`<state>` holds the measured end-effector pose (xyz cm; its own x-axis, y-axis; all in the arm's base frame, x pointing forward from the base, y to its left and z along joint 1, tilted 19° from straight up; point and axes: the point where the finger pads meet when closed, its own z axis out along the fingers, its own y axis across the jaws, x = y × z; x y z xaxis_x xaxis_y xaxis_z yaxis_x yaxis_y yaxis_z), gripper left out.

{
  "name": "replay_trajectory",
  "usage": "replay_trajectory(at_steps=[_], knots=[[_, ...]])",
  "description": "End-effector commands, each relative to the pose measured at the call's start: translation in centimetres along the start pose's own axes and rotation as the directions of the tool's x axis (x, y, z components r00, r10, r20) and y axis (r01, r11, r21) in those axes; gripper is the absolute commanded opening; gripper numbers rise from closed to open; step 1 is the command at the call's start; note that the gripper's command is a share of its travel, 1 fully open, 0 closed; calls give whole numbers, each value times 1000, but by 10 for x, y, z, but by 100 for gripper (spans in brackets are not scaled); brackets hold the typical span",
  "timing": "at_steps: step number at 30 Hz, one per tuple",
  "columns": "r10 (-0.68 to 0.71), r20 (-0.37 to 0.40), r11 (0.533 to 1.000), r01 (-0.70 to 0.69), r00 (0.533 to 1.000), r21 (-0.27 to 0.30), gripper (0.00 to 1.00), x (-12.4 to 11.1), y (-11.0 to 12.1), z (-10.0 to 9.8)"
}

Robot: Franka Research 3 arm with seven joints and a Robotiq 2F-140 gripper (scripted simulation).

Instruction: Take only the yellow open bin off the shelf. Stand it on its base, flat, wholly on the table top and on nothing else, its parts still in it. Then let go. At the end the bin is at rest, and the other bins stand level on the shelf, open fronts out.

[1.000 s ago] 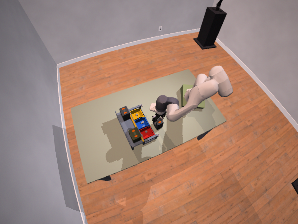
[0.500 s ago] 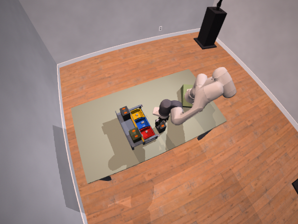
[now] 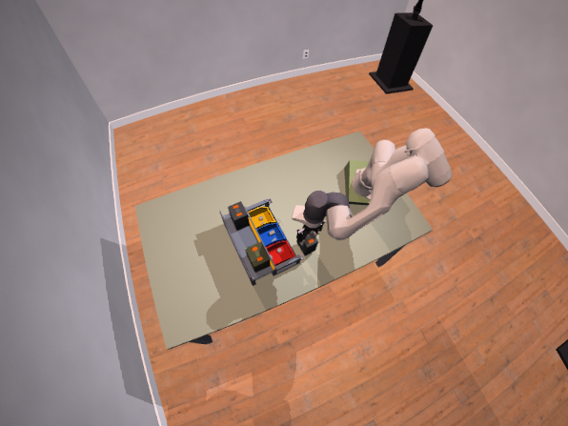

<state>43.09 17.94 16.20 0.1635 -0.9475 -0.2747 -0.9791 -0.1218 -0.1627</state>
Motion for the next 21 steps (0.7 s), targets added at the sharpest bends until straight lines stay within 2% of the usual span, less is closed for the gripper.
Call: replay_trajectory(at_steps=[1,6,21], knots=[[18,-1,1000,-18,1000,11,0,0,-5,-4],[18,-1,1000,-18,1000,11,0,8,-6,-4],[18,0,1000,-18,1000,7,0,10,-5,-2]])
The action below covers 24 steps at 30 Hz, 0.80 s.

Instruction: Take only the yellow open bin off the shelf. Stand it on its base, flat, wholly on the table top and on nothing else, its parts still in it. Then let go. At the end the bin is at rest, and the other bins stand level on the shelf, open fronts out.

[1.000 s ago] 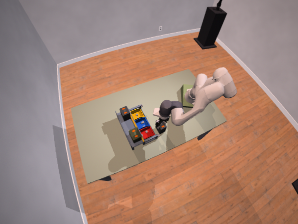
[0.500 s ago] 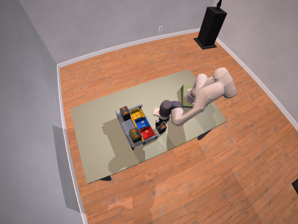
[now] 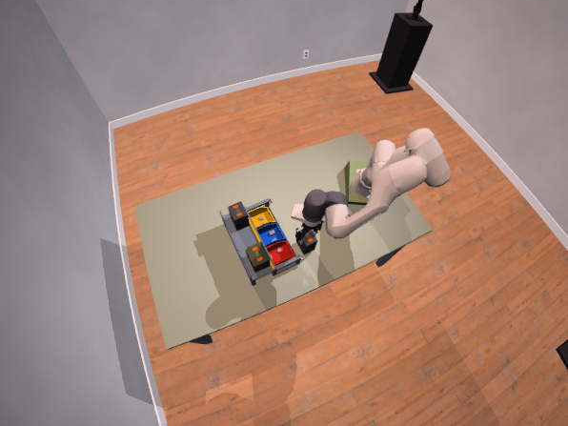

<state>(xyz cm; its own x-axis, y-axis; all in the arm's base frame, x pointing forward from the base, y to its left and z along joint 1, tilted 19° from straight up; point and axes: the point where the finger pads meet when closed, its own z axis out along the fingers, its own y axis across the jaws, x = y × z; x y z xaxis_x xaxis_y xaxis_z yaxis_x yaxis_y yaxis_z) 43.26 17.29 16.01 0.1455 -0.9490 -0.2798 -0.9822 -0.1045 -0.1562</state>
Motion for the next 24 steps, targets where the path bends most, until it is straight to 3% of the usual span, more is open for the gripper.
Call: replay_trajectory(at_steps=[1,24], knots=[[-1,-3,1000,1,1000,11,0,5,-5,-3],[-1,-4,1000,1,1000,13,0,9,-8,-4]])
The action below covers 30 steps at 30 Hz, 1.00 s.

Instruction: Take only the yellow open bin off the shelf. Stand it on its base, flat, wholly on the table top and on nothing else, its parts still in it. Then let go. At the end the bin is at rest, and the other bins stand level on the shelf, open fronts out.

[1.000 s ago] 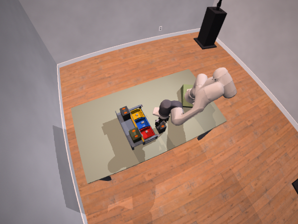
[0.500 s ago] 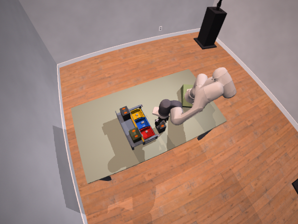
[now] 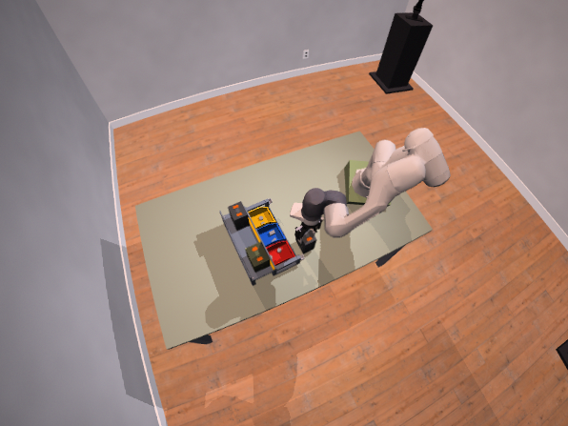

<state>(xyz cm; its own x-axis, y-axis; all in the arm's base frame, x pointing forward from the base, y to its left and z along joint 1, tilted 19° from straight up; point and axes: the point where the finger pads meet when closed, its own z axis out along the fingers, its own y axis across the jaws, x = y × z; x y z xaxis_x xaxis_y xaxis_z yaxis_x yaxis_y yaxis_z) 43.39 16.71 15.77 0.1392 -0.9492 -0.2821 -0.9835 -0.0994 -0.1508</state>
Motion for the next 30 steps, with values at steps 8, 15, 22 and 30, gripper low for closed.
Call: replay_trajectory(at_steps=[8,15,22,30], knots=[[-2,-1,1000,2,1000,4,0,1,-2,-1],[-7,-5,1000,7,1000,17,0,4,-8,-4],[-7,-5,1000,7,1000,17,0,4,-8,-4],[-7,-5,1000,7,1000,17,0,3,-2,10]])
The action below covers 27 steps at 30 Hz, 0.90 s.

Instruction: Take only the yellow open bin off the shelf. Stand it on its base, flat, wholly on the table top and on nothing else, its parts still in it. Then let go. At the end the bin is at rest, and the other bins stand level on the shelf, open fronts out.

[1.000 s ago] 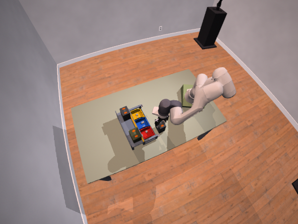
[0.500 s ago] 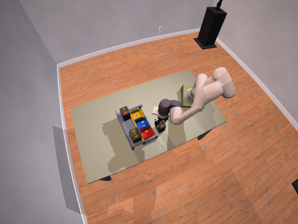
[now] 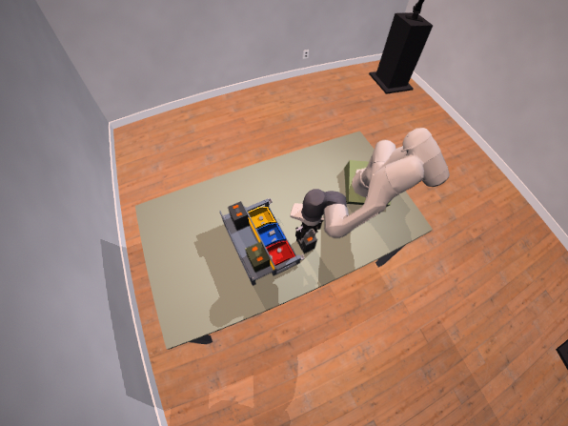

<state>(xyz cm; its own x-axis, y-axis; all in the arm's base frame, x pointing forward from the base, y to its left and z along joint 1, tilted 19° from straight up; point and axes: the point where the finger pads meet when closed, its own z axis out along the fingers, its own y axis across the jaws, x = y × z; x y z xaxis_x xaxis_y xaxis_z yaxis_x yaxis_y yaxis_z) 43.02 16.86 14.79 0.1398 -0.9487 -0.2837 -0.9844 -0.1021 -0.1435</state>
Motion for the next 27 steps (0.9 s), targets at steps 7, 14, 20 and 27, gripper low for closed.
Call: replay_trajectory(at_steps=[7,14,20,27], knots=[[-7,-7,1000,7,1000,24,0,2,-7,0],[-5,-5,1000,5,1000,18,0,2,-5,6],[-7,-7,1000,7,1000,24,0,3,-7,9],[-7,-7,1000,7,1000,24,0,3,-7,9]])
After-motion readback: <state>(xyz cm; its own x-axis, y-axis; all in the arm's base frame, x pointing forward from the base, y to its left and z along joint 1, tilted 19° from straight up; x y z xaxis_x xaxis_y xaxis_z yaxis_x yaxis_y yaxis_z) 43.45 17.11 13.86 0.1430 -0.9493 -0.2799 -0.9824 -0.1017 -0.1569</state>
